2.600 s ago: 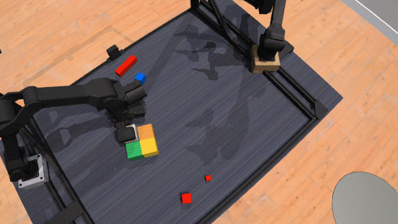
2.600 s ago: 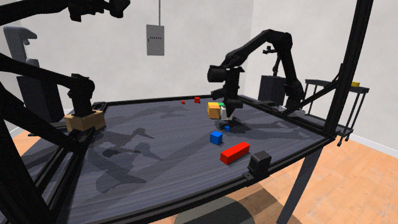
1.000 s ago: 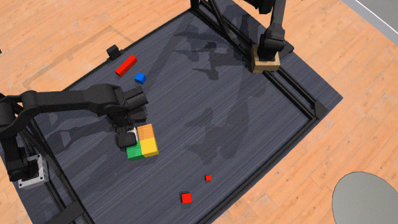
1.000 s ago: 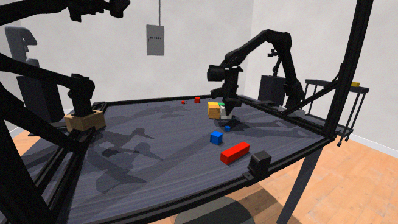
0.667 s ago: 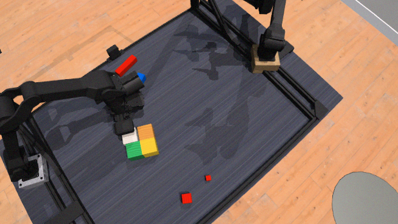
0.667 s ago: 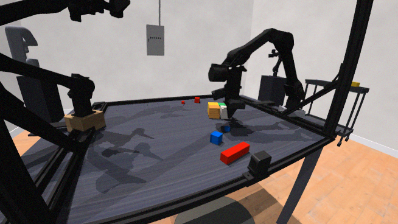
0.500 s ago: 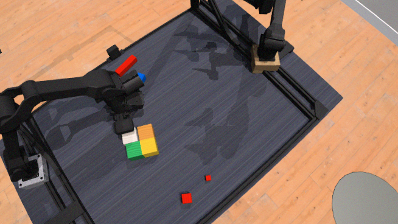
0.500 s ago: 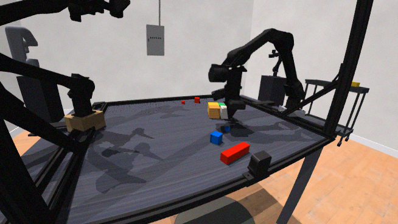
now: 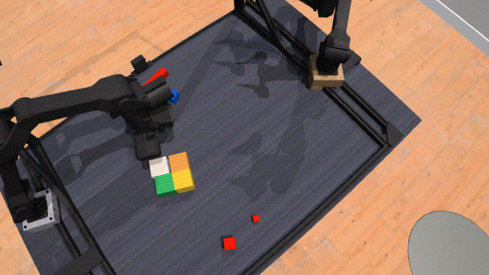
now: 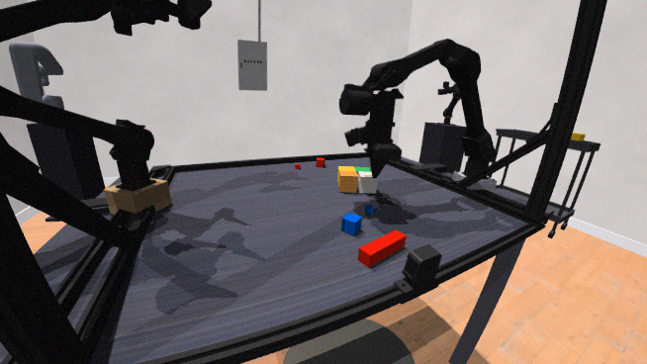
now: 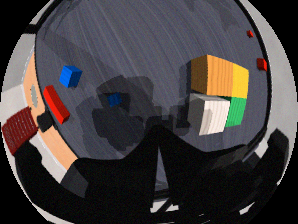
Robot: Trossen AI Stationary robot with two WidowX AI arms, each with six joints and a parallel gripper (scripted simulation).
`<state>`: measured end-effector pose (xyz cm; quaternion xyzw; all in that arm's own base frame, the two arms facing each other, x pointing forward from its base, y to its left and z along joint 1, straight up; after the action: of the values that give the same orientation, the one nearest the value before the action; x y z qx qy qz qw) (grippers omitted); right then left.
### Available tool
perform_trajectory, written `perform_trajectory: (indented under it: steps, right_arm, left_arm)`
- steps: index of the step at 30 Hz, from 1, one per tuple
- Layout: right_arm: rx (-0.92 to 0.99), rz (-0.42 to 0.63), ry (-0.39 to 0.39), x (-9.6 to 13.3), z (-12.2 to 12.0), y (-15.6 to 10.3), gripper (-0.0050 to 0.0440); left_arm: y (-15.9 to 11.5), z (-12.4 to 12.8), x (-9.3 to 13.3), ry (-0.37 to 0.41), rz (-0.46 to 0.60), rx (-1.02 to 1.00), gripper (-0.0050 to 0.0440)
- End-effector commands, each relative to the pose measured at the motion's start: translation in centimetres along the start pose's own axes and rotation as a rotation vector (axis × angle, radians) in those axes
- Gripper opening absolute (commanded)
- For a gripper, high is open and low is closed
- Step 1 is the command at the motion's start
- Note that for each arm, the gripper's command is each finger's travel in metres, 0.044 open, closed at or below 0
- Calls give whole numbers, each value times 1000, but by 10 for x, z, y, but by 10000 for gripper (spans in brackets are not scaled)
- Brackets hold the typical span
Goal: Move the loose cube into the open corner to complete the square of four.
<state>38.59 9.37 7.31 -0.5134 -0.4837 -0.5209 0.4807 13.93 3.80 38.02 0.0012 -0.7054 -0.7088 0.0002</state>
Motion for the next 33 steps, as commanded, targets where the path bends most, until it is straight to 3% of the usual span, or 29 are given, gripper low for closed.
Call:
perform_trajectory:
  steps: [1,3,7,10,27,33]
  right_arm:
    - [7,-3,1,7,-11,5,0]
    - [7,-3,1,7,-11,5,0]
    - [52,1,-2,51,-76,20,0]
    - [69,10,-4,67,-100,20,0]
    - [86,10,-4,67,-101,19,0]
    - [512,11,-2,50,-94,-9,0]
  left_arm:
    - [0,0,0,-2,0,6,400]
    - [0,0,0,-2,0,6,400]
    - [0,0,0,-2,0,6,400]
    - [0,0,0,-2,0,6,400]
    - [0,0,0,-2,0,6,400]
    - [0,0,0,-2,0,6,400]
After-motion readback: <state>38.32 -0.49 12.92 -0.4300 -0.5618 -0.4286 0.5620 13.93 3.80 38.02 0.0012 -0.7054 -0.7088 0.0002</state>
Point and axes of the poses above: on each arm, the point midway between the two fingers, 35 mm back from their tips, its own x axis back along the fingers, its own z axis across the jaws, y = z × x, the point moved 2 cm from there along x, back along the fingers
